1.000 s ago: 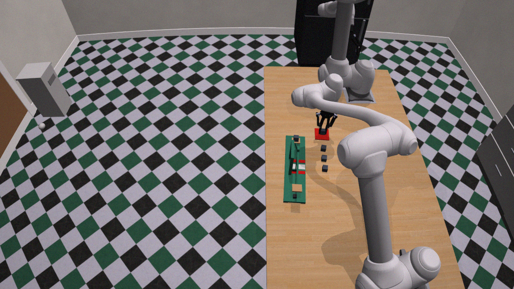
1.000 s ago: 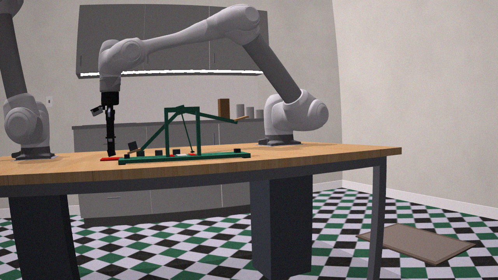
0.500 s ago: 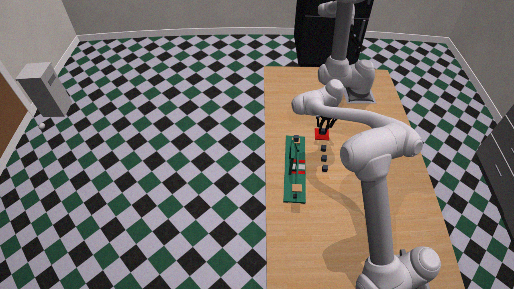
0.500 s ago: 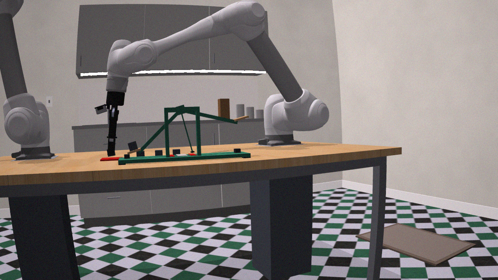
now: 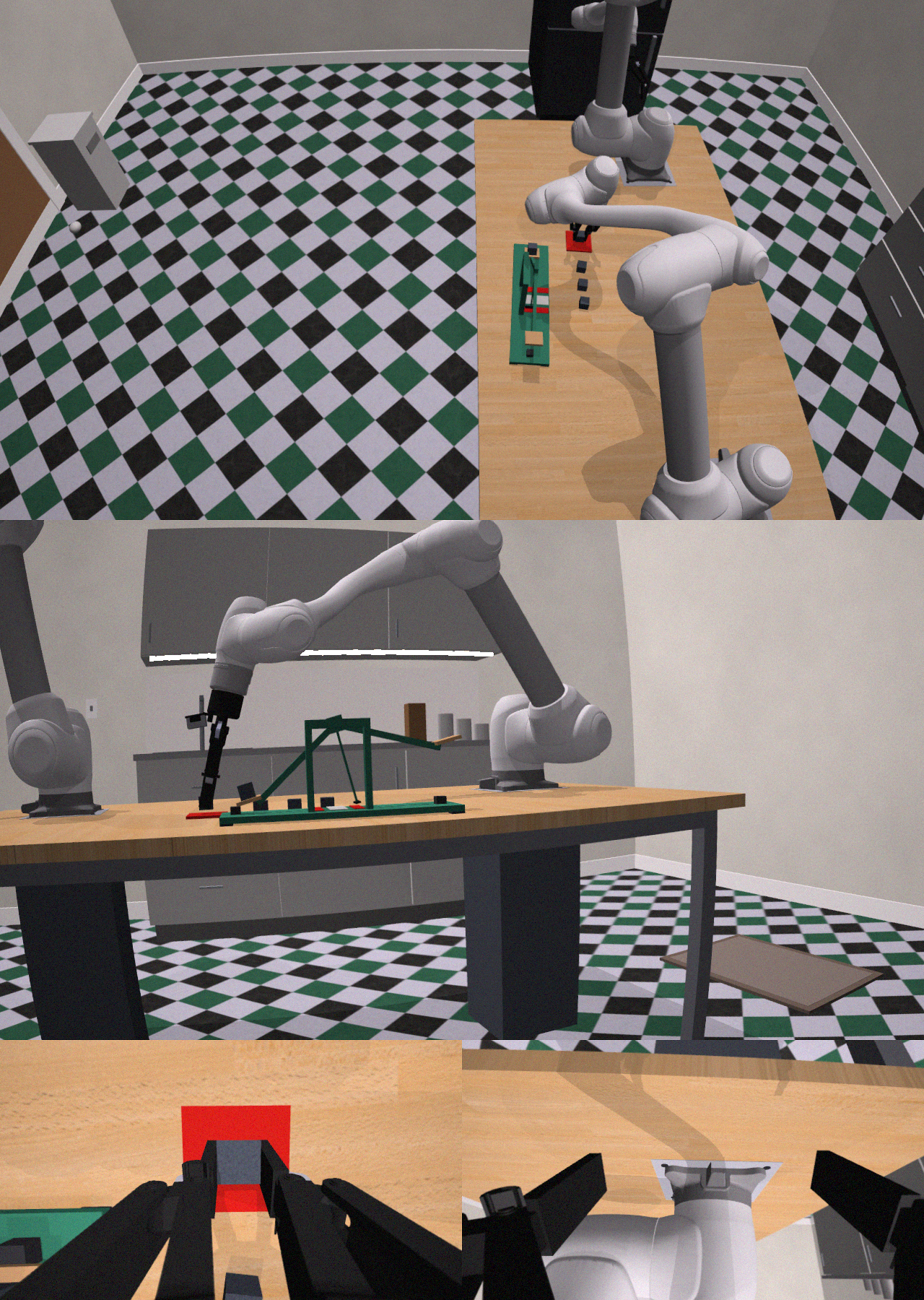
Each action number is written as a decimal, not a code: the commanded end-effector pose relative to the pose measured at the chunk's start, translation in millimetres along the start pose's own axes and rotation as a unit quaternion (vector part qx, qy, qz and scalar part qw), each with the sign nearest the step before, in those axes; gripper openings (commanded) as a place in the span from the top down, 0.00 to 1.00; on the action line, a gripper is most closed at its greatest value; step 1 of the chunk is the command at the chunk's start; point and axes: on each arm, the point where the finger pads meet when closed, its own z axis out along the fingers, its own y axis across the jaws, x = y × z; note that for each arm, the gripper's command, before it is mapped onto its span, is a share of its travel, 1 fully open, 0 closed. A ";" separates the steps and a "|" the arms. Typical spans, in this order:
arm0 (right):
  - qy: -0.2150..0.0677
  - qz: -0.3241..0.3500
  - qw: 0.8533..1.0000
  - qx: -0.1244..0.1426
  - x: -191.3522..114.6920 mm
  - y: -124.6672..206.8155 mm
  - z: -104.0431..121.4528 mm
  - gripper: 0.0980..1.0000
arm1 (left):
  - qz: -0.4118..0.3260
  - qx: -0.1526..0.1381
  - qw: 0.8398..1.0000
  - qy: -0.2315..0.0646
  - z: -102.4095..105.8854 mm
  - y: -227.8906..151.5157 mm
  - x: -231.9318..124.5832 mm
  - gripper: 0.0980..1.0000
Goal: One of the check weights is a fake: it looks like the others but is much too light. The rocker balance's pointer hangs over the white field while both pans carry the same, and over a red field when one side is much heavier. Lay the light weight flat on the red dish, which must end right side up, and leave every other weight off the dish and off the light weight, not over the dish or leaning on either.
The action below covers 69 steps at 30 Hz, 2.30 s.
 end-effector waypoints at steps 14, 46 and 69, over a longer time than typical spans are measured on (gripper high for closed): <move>0.001 0.000 1.000 0.000 0.0 -0.1 -0.5 0.00 | 0.000 0.001 1.000 0.003 -1.7 -0.4 -1.3 0.84; 0.001 0.000 1.000 0.000 0.0 -0.1 -0.5 0.00 | 0.000 0.001 1.000 0.003 6.2 -0.4 -3.2 0.84; 0.001 0.000 1.000 0.000 0.0 -0.1 -0.5 0.00 | 0.000 0.001 1.000 0.003 6.3 -0.4 -3.3 0.84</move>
